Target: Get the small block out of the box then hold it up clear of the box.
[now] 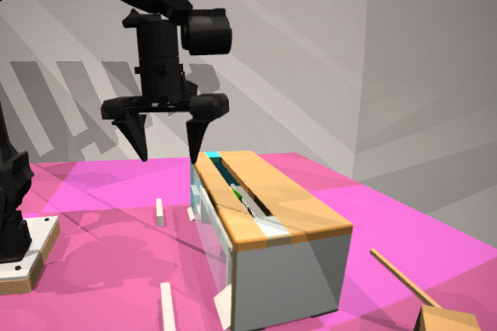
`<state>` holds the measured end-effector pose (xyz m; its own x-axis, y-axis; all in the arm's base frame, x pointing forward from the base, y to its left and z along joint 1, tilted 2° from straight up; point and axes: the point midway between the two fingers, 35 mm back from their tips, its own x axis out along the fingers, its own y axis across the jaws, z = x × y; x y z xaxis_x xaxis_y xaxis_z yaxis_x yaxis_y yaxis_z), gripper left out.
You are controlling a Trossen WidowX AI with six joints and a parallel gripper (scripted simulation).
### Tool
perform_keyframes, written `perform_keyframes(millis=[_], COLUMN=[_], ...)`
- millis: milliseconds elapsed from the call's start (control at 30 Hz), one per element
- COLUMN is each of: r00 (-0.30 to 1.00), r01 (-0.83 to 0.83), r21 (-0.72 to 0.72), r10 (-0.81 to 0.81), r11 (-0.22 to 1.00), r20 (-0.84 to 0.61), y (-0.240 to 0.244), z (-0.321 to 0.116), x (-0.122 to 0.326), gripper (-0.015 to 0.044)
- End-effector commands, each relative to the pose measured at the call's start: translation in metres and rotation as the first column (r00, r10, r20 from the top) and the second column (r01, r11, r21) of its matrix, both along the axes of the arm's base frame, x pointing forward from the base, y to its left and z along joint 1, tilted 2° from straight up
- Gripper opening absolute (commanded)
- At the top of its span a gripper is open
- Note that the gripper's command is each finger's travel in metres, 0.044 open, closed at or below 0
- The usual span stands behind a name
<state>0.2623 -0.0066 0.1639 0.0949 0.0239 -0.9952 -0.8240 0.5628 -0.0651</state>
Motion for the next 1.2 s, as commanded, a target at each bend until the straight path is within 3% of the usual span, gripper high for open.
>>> perform_keyframes(millis=[0,133,200,1167], r00=[0.97,0.885,0.866,0.866], r01=[-0.228,-0.454,-0.49,-0.49], r21=[-0.159,-0.288,-0.307,-0.307], r10=[0.211,0.39,0.416,0.416], r11=[0.961,0.843,0.816,0.816], r20=[-0.118,-0.253,-0.277,-0.277], y=[0.019,0.045,0.05,0.048], z=[0.001,-0.002,-0.003,-0.038], x=[0.028,0.053,0.057,0.059], gripper=[0.04,0.04,0.04,0.04])
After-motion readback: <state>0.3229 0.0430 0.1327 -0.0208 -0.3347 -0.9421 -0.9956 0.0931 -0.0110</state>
